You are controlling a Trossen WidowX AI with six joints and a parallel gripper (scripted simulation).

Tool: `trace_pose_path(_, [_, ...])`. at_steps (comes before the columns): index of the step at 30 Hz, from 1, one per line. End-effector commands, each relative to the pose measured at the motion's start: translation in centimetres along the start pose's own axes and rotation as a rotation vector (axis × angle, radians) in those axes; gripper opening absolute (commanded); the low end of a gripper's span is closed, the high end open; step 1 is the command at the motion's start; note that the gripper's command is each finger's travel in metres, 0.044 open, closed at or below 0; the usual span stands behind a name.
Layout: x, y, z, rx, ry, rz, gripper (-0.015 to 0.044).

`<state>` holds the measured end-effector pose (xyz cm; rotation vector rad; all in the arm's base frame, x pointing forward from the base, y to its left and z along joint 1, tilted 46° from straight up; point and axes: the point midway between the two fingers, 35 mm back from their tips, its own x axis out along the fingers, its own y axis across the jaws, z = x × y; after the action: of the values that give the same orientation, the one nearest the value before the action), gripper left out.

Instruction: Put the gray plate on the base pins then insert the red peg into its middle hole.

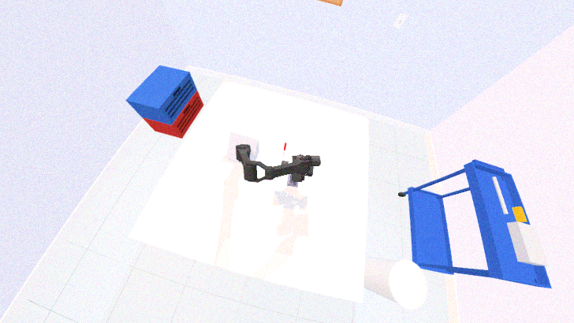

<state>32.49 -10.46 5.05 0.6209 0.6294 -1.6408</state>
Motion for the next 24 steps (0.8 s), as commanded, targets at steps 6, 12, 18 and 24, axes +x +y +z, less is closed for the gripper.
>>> trace_pose_path(6, [0.0,0.0,0.1,-0.004,-0.005,0.004,0.0])
trace_pose_path(12, [-0.1,0.1,0.2,-0.004,-0.005,0.004,0.0])
trace_pose_path(18, [0.4,0.1,0.2,-0.004,-0.005,0.004,0.0])
trace_pose_path(24, [1.5,0.1,0.3,-0.004,-0.005,0.004,0.0])
